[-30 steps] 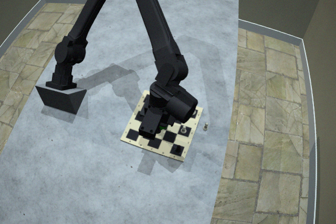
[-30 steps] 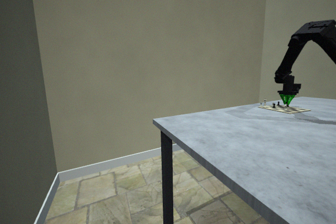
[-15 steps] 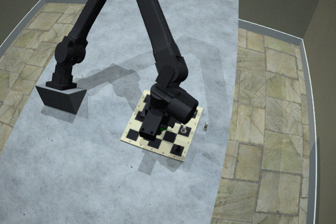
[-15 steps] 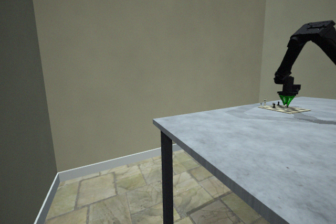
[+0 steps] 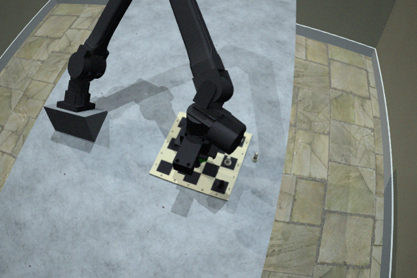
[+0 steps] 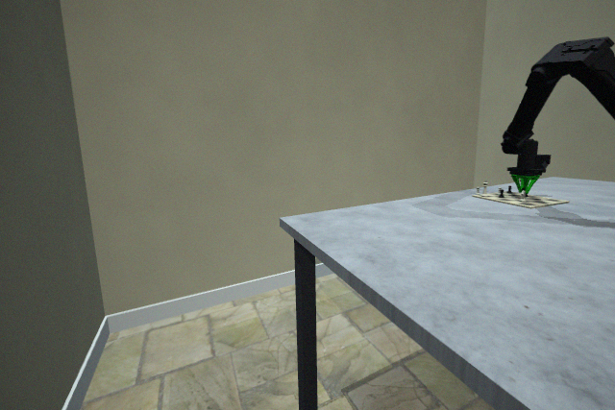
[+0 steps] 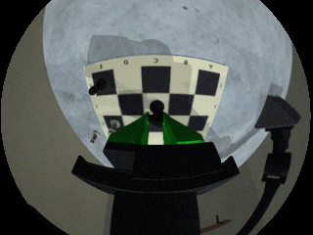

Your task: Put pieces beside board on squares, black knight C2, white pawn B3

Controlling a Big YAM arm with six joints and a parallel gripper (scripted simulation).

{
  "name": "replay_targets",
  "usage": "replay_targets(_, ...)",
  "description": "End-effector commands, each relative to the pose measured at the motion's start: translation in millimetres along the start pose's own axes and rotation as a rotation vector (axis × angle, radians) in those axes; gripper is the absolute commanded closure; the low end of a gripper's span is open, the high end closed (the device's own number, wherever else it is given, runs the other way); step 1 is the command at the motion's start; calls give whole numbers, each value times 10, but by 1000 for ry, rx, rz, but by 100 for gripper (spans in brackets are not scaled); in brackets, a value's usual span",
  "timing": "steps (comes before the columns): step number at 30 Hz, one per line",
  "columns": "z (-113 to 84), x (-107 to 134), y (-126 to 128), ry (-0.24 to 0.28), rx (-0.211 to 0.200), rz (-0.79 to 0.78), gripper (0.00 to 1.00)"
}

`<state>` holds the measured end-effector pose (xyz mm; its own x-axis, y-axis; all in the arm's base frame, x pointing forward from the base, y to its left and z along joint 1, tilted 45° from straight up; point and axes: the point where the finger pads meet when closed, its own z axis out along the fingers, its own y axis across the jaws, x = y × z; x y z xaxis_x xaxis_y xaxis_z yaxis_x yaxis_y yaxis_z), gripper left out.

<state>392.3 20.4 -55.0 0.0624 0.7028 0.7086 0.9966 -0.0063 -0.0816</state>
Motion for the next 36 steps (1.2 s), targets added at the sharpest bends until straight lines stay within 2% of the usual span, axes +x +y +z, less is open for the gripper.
replay_targets(1,-103,-41,126,-8,-37,-5,100)
replay_targets(15,-104,-41,132,-9,-37,-6,100)
replay_targets(22,-111,-49,216,-10,-40,-17,100)
replay_targets(36,-83,-49,173,-7,-30,-14,100)
